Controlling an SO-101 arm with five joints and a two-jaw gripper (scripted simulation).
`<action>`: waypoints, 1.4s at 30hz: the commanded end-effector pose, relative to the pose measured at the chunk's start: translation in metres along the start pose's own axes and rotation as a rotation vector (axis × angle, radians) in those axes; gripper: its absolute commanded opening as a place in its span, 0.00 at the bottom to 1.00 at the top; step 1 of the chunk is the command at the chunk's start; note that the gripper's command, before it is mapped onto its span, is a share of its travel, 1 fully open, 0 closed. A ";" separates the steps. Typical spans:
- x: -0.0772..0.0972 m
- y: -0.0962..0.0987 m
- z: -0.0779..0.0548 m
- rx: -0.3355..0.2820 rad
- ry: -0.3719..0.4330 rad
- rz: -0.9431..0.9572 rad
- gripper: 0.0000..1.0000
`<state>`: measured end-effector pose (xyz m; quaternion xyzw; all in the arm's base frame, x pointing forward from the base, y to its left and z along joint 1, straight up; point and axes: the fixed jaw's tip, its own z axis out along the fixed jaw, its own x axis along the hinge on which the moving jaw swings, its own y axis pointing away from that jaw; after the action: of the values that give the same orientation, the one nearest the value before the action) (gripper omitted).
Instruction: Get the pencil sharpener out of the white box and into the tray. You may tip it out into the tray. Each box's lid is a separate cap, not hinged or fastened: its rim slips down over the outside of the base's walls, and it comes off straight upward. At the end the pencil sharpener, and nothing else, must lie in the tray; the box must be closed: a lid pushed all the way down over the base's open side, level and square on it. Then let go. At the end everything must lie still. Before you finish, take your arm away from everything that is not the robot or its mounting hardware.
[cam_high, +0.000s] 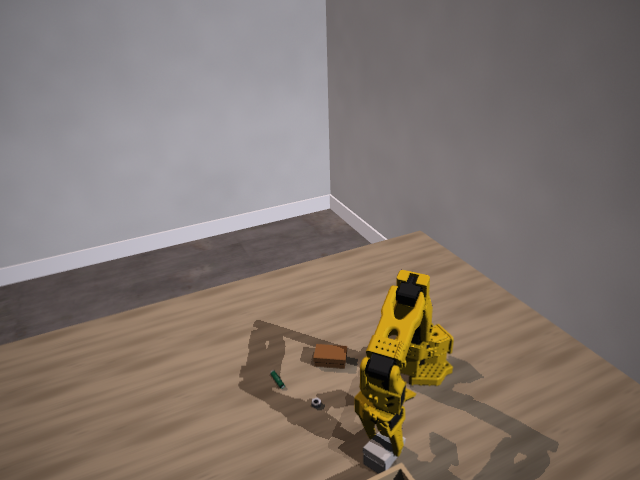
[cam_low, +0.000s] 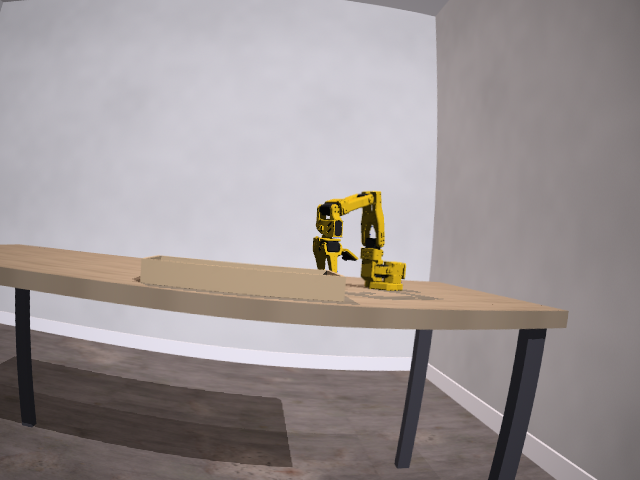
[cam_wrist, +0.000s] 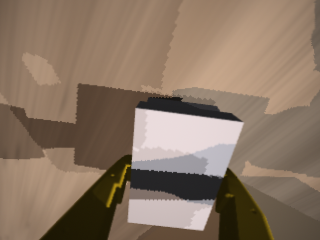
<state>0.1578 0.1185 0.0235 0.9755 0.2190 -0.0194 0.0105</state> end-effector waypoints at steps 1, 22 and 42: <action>0.006 0.000 -0.011 0.012 0.042 0.002 0.23; 0.004 0.001 -0.040 0.012 0.042 0.002 0.23; 0.003 0.001 -0.045 0.012 0.042 0.002 0.23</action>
<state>0.1568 0.1177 0.0569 0.9752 0.2189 -0.0290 0.0153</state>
